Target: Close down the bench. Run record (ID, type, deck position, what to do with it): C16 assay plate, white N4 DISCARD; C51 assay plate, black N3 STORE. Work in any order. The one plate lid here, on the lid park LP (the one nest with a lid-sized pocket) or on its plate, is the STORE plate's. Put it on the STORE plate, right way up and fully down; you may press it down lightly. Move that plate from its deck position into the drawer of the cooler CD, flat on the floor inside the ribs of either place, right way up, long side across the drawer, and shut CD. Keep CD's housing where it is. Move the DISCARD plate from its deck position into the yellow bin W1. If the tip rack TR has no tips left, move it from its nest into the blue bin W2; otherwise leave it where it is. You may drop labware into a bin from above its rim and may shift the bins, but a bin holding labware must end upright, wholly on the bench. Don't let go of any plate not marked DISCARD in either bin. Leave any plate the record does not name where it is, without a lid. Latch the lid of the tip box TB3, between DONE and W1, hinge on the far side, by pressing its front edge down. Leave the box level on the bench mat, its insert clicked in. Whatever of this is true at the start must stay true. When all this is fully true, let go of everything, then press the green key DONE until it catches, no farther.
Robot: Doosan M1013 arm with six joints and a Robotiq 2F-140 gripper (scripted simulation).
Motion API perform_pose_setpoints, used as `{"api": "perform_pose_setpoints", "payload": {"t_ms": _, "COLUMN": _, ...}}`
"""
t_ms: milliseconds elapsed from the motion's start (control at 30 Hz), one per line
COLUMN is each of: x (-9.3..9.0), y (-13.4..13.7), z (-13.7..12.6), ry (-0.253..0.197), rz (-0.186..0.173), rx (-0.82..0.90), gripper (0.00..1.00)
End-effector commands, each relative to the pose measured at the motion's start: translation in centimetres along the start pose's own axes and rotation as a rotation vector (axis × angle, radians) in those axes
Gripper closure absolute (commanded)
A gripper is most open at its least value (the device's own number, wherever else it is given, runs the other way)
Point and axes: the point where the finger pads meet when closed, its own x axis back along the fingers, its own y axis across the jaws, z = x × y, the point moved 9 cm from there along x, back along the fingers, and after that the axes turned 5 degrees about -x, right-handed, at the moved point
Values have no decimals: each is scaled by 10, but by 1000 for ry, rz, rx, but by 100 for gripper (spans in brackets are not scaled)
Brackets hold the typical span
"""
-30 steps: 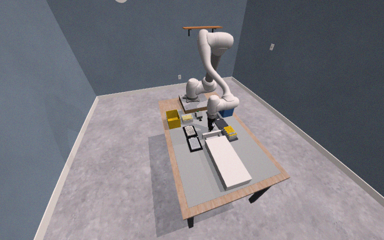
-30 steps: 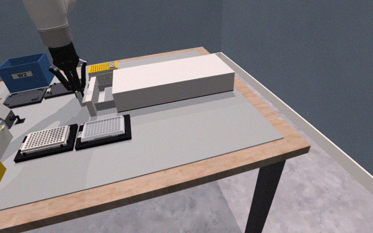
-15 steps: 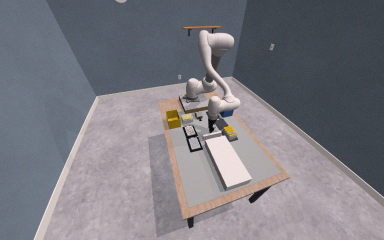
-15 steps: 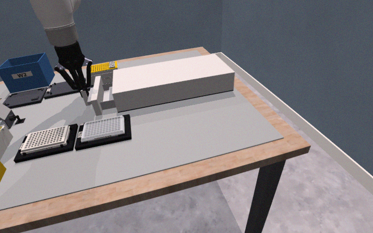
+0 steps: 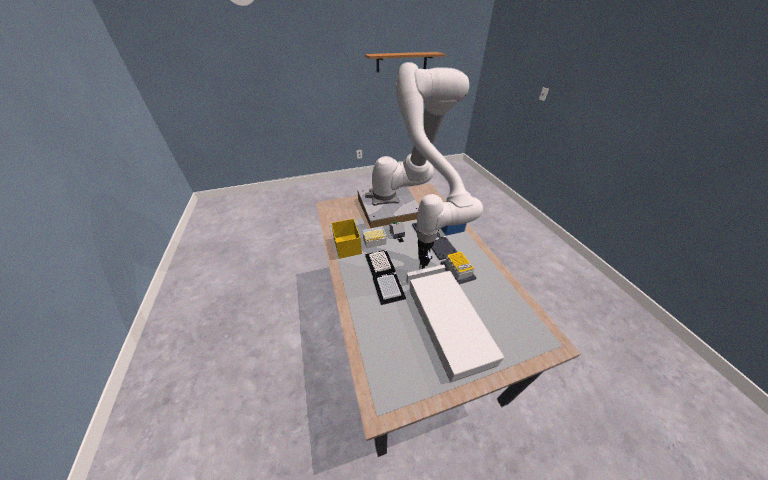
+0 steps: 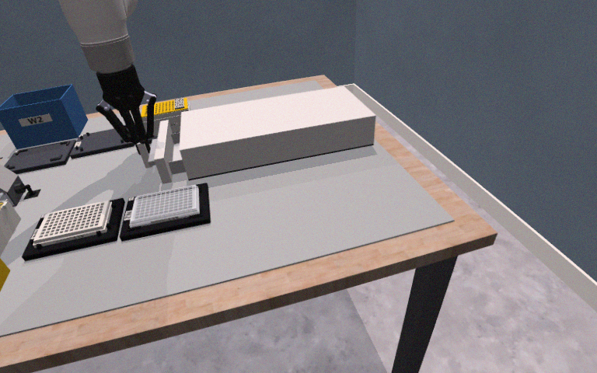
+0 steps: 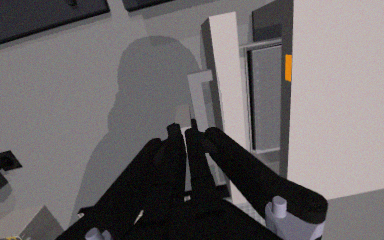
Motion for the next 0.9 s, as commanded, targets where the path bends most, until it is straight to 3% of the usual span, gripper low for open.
{"api": "perform_pose_setpoints", "payload": {"t_ms": 0, "x": 0, "y": 2, "z": 0, "ry": 0, "rz": 0, "rx": 0, "gripper": 100}}
{"api": "perform_pose_setpoints", "payload": {"t_ms": 867, "x": 0, "y": 32, "z": 3, "ry": 0, "rz": 0, "rx": 0, "gripper": 100}}
